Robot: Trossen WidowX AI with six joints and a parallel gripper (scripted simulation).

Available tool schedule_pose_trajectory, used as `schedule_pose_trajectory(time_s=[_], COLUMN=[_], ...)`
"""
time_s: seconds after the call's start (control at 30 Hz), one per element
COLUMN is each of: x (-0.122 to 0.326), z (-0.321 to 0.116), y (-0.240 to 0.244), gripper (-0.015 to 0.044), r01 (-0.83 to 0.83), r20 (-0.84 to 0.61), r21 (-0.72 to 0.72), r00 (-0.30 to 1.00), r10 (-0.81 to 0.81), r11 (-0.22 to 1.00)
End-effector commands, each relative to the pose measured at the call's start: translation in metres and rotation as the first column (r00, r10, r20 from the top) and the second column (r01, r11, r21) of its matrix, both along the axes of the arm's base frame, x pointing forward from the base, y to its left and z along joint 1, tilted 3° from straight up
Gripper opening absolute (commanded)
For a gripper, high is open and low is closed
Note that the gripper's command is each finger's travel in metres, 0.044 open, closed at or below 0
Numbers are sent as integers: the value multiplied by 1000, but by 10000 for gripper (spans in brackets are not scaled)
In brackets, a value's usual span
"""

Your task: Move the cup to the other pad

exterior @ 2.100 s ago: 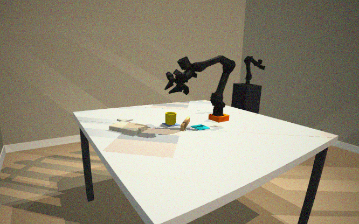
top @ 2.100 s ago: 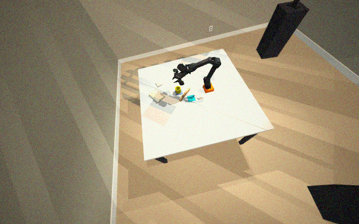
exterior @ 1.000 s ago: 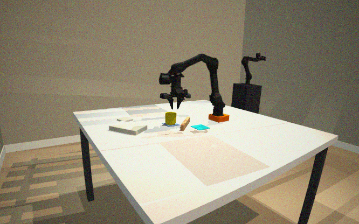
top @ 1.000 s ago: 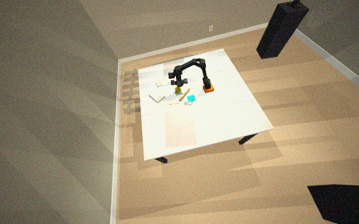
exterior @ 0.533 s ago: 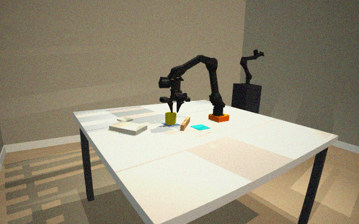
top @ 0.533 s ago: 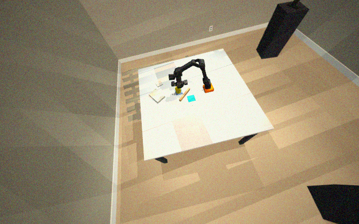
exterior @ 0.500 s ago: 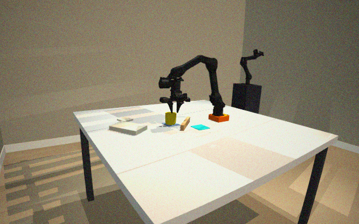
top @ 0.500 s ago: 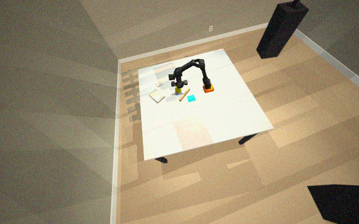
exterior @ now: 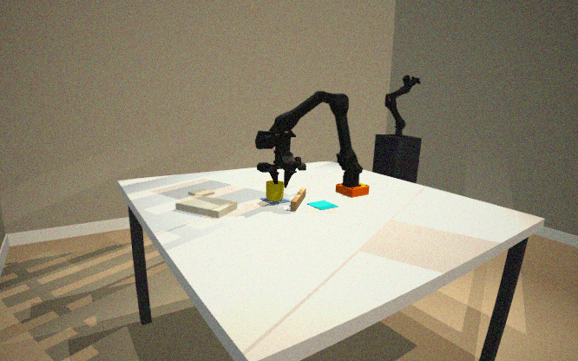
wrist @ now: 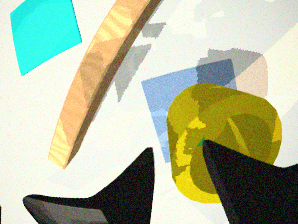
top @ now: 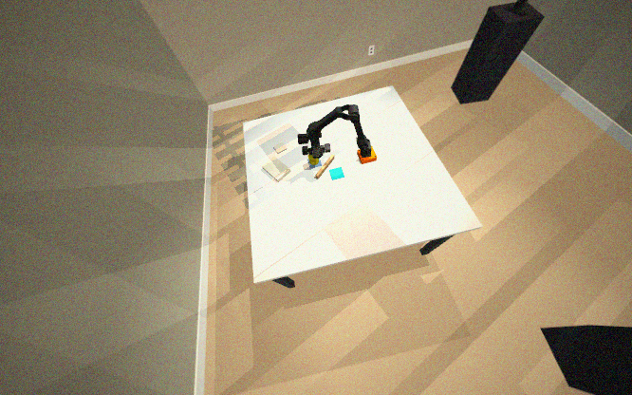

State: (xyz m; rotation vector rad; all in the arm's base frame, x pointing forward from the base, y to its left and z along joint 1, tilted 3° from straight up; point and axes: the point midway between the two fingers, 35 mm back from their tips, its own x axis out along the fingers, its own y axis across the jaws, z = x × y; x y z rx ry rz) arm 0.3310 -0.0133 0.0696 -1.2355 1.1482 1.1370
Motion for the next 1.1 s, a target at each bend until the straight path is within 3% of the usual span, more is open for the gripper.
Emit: schedule_pose_trajectory(time_s=[0.0,0.2,1.07], x=[-1,-1,-1], z=[-8,-9,-6], y=[0,0,0], gripper=[167,167,0], r01=[-5,-5,0], r20=[-6,-6,-5], r21=[-5,-5,0], r00=[1000,1000,1000], r10=[5,5,0], r11=[1000,1000,1000])
